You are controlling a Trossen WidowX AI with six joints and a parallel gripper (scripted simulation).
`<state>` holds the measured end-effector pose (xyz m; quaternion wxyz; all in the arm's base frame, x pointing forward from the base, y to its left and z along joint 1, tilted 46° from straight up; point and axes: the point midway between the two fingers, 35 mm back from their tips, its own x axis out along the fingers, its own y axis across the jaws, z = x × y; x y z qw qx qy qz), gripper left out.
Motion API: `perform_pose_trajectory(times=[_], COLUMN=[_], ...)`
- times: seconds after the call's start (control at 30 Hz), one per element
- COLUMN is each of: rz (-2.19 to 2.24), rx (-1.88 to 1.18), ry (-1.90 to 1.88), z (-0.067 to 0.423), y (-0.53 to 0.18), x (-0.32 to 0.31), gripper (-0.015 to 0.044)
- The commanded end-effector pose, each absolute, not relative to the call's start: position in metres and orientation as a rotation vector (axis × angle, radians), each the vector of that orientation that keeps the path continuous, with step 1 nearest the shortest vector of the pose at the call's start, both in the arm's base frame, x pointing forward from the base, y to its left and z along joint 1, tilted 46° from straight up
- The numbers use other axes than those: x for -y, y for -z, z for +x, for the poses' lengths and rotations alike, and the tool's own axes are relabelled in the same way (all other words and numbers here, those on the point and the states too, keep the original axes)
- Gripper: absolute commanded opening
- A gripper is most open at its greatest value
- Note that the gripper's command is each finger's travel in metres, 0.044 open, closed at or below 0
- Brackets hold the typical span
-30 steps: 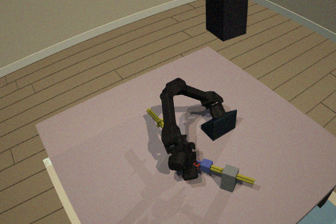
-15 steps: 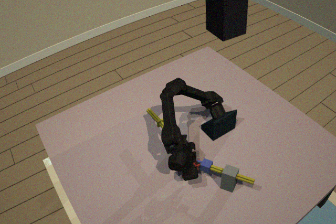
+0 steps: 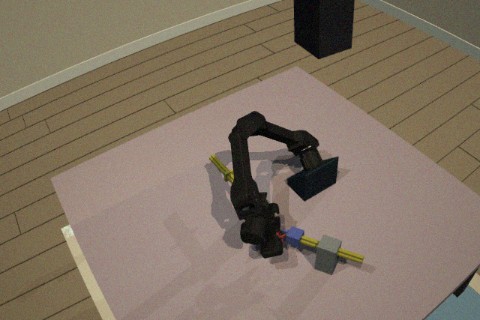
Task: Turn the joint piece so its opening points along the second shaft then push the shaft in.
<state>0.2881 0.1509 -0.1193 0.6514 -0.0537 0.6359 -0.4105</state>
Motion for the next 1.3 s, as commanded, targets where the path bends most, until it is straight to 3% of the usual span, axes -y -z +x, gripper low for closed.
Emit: perform_pose_trajectory(times=[0.0,0.5,0.57,0.73,0.93,1.27], rz=[-0.126,-0.126,-0.122,-0.122,-0.122,-0.080], rx=[-1.444,-1.444,-1.444,-1.444,-1.444,-1.364], ry=[0.929,0.929,0.932,0.932,0.932,0.958], z=[0.2879,0.2879,0.2881,0.2881,0.2881,0.2881], y=[0.1203,0.1203,0.1193,0.1193,0.1193,0.1165], x=[-0.1502,-0.1502,-0.1509,-0.1509,-0.1509,-0.1504], gripper=[0.0182,0.0182,0.0147,0.0147,0.0000,0.0000])
